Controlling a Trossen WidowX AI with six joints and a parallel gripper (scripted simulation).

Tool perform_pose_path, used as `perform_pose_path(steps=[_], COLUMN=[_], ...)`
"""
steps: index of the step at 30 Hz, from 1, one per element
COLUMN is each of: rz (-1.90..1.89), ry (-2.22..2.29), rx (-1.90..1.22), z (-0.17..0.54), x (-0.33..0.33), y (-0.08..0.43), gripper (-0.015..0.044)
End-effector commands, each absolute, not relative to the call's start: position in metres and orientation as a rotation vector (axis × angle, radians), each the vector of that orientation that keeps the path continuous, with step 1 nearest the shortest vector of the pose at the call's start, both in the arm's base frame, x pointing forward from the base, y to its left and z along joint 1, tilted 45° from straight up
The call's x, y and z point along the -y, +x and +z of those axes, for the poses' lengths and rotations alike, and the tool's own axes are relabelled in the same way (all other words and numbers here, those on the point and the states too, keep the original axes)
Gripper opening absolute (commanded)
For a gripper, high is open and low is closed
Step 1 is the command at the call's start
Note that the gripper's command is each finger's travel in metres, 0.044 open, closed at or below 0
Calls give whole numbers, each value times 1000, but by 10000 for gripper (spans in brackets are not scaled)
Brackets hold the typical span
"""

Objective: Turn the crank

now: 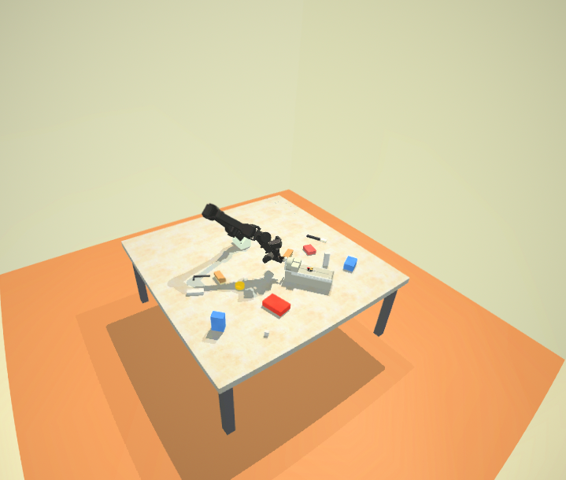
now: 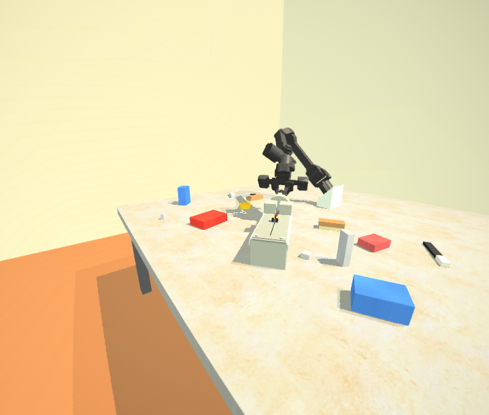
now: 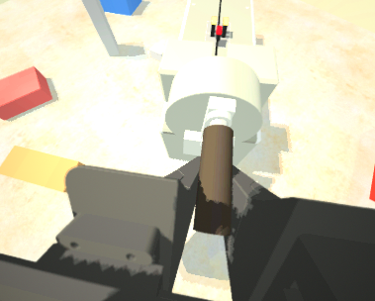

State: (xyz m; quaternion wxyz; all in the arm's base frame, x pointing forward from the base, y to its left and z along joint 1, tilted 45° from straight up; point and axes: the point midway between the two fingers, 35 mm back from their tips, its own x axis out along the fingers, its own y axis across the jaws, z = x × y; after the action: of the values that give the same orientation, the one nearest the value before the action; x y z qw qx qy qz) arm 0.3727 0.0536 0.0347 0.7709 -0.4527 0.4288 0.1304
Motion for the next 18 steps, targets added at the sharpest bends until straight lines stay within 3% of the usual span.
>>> perform_pose_path(steps=[1, 18], rz=[307, 307], ry=[-986, -986], rx=[-937, -937], z=[30, 28], x=[-59, -60], y=[367, 366], gripper=[0, 0])
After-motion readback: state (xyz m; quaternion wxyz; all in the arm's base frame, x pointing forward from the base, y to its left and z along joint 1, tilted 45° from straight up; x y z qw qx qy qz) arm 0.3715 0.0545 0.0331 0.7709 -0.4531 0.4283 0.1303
